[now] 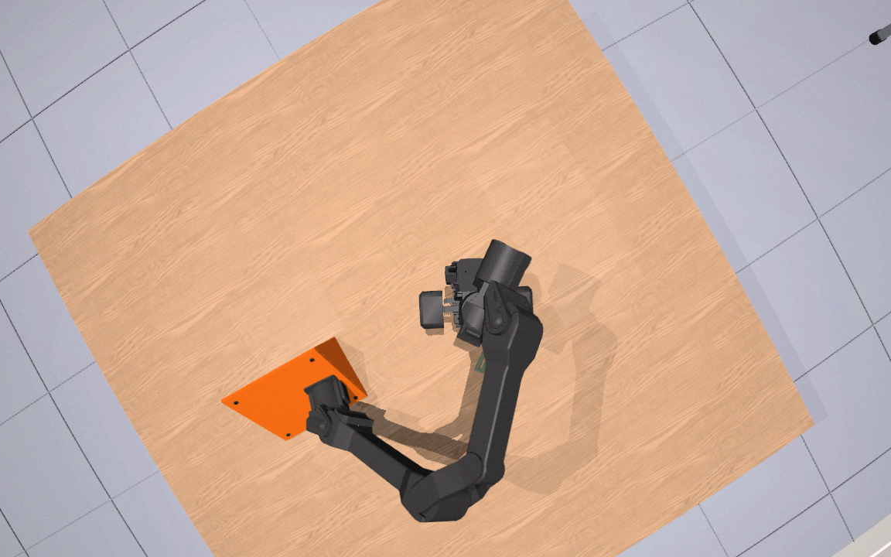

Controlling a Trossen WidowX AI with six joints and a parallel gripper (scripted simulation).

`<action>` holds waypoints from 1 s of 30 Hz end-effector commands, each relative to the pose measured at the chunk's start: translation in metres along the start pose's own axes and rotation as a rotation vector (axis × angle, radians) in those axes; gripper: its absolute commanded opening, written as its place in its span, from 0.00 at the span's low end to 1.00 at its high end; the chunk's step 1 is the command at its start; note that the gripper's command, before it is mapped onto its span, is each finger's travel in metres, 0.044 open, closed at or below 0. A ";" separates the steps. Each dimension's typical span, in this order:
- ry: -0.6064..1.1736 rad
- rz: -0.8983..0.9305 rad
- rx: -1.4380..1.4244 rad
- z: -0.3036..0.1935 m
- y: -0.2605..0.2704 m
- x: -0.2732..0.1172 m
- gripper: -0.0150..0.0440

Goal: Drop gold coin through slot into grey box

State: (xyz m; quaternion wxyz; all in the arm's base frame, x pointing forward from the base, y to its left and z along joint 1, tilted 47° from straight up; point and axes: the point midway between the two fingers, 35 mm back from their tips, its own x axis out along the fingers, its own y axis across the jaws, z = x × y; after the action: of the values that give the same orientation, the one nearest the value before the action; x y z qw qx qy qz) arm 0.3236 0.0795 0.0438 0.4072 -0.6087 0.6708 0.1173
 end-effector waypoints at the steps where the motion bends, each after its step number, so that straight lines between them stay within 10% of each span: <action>1: -0.002 -0.002 0.000 0.000 0.000 -0.001 0.25; 30: -0.002 -0.004 0.000 0.006 0.002 -0.002 0.25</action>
State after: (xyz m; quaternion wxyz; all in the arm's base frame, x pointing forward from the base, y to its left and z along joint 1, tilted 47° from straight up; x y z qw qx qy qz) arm 0.3241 0.0847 0.0408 0.4081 -0.6103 0.6689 0.1164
